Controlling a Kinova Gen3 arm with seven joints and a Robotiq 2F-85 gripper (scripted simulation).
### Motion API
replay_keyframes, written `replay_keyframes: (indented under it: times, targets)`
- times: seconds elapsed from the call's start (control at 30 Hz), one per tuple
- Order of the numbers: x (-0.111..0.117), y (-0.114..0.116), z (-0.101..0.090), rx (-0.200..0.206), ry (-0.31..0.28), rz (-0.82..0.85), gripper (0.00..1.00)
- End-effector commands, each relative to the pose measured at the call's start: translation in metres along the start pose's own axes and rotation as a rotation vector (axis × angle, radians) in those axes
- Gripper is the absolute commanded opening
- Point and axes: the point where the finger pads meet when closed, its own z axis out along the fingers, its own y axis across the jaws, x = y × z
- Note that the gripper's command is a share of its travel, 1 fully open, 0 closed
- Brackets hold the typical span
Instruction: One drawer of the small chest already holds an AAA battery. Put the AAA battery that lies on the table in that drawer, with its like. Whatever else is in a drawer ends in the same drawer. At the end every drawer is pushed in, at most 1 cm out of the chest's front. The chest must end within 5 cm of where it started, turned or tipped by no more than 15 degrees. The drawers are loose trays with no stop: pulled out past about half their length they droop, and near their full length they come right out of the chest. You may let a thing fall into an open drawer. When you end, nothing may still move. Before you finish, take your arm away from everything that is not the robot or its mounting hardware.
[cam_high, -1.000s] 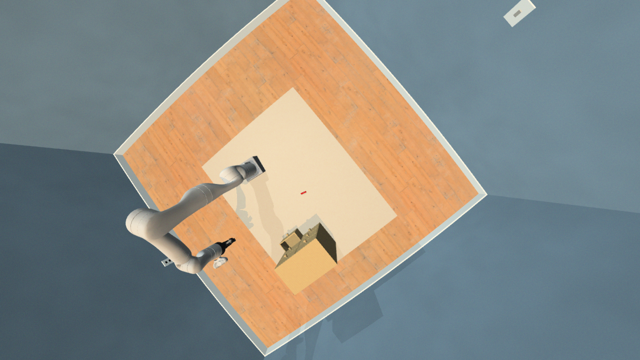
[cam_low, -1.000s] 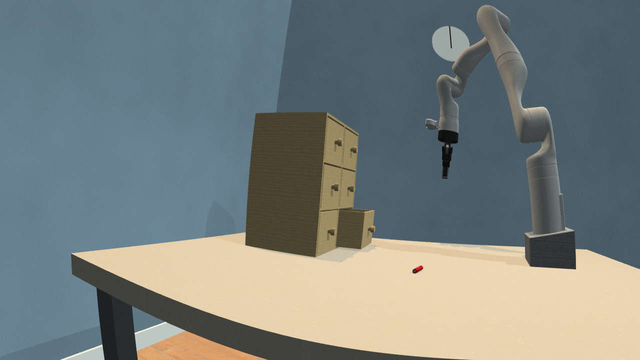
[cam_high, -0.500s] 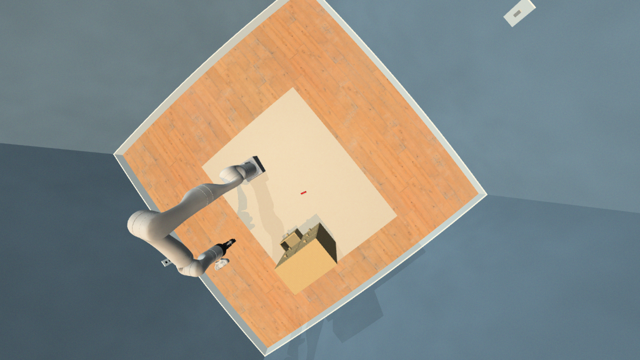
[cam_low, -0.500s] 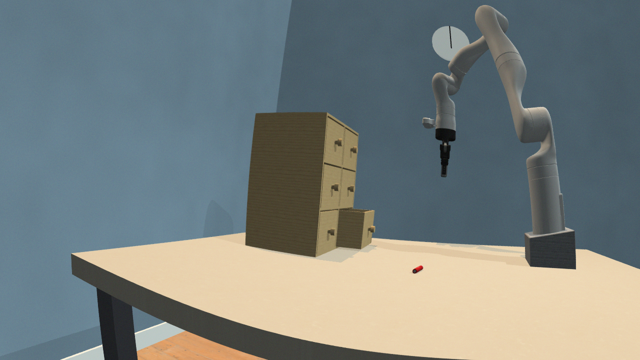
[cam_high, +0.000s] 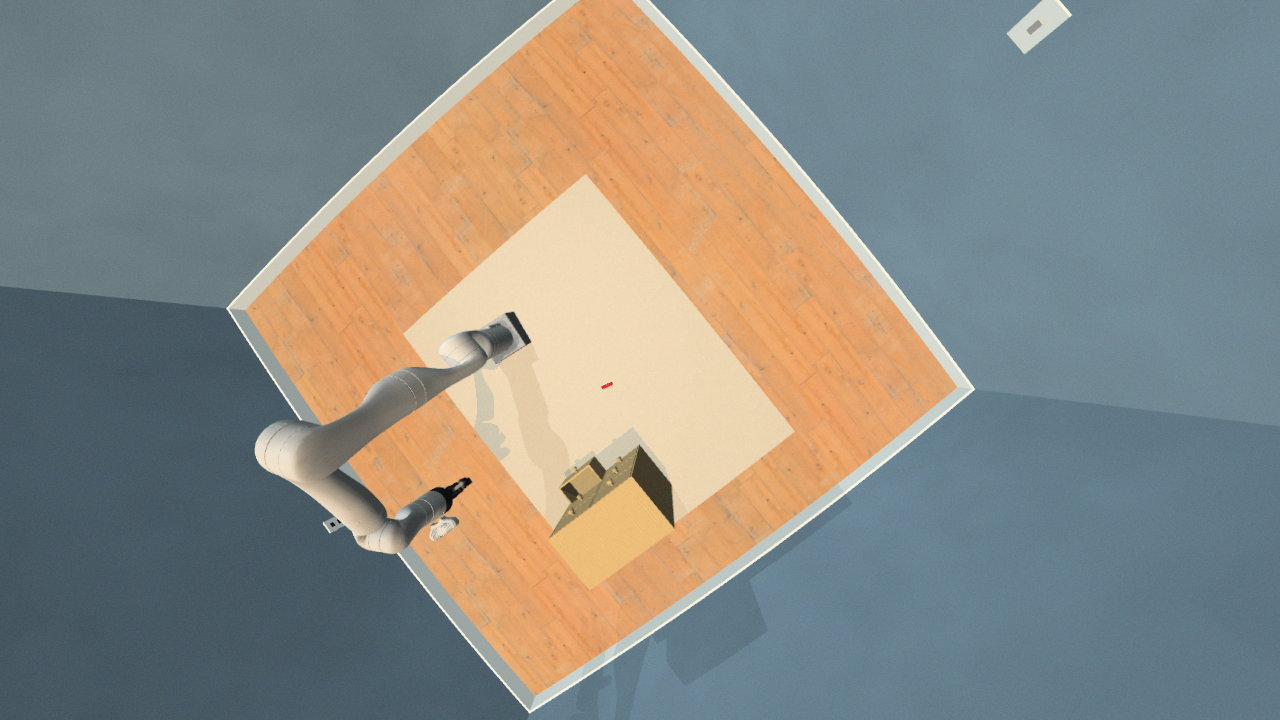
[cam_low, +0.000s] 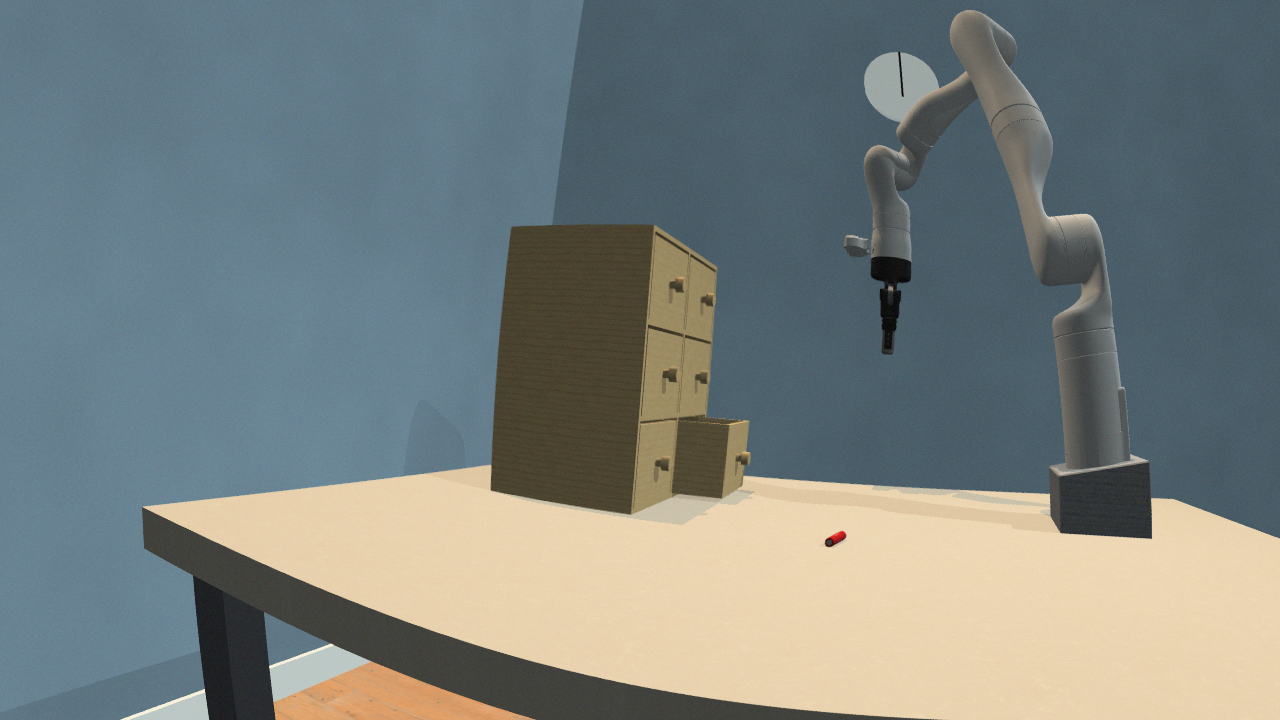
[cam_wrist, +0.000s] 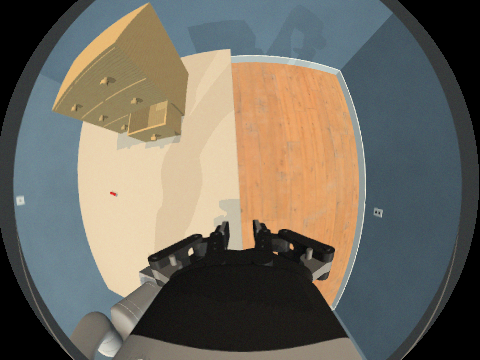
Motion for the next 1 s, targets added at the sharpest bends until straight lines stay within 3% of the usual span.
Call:
replay_keyframes:
  times: [0.0,0.07,0.1,0.97]
  targets:
    - [0.0000,0.0020,-0.0005,-0.005,-0.002,0.001,0.33]
    - [0.0000,0.0020,-0.0005,-0.005,-0.002,0.001,0.33]
    - [0.0000,0.0020,-0.0005,-0.005,-0.002,0.001,1.00]
    - [-0.0017,0.0002,-0.0059,0.001,-0.009,0.001,1.00]
